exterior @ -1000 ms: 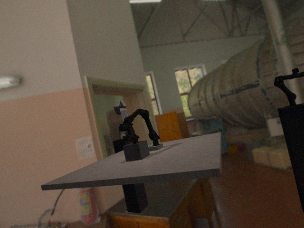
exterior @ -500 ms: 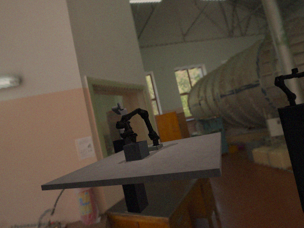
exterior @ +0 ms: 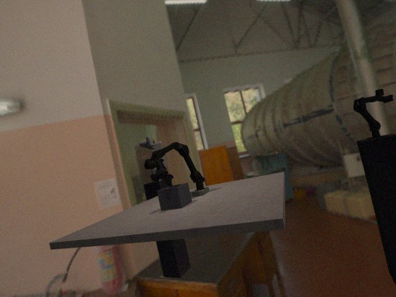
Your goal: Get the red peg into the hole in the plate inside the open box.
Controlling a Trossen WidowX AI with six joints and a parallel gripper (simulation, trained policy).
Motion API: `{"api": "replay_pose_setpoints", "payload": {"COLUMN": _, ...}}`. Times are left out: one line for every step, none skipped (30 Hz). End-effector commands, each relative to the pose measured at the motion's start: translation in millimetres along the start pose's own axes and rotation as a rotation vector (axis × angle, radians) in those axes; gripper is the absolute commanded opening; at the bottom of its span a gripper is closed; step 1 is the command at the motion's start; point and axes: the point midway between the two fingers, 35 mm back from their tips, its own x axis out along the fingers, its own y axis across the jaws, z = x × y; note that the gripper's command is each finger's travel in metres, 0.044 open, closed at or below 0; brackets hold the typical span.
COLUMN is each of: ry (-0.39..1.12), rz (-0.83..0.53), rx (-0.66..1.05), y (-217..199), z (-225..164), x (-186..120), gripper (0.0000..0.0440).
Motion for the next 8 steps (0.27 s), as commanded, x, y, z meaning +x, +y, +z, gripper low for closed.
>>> {"api": "replay_pose_setpoints", "payload": {"ry": 0.013, "rz": 0.008, "rx": -0.015, "y": 2.8, "z": 4.3, "x": 1.0, "gripper": 0.0203}}
{"api": "replay_pose_setpoints", "payload": {"ry": 0.015, "rz": 0.011, "rx": -0.018, "y": 3.5, "z": 5.2, "x": 1.0, "gripper": 0.0202}}
{"api": "replay_pose_setpoints", "payload": {"ry": 0.017, "rz": 0.014, "rx": -0.022, "y": 4.2, "z": 6.2, "x": 1.1, "gripper": 0.0201}}
{"api": "replay_pose_setpoints", "payload": {"ry": 0.019, "rz": 0.016, "rx": -0.025, "y": 4.9, "z": 7.1, "x": 1.2, "gripper": 0.02}}
{"api": "replay_pose_setpoints", "payload": {"ry": 0.02, "rz": 0.019, "rx": -0.029, "y": 5.6, "z": 8.0, "x": 1.3, "gripper": 0.0199}}
{"api": "replay_pose_setpoints", "payload": {"ry": 0.022, "rz": 0.021, "rx": -0.033, "y": 6.3, "z": 8.9, "x": 1.5, "gripper": 0.0197}}
{"api": "replay_pose_setpoints", "payload": {"ry": 0.024, "rz": 0.023, "rx": -0.037, "y": 7.0, "z": 9.8, "x": 1.6, "gripper": 0.0196}}
{"api": "replay_pose_setpoints", "payload": {"ry": 0.026, "rz": 0.026, "rx": -0.041, "y": 7.6, "z": 10.7, "x": 1.8, "gripper": 0.0195}}
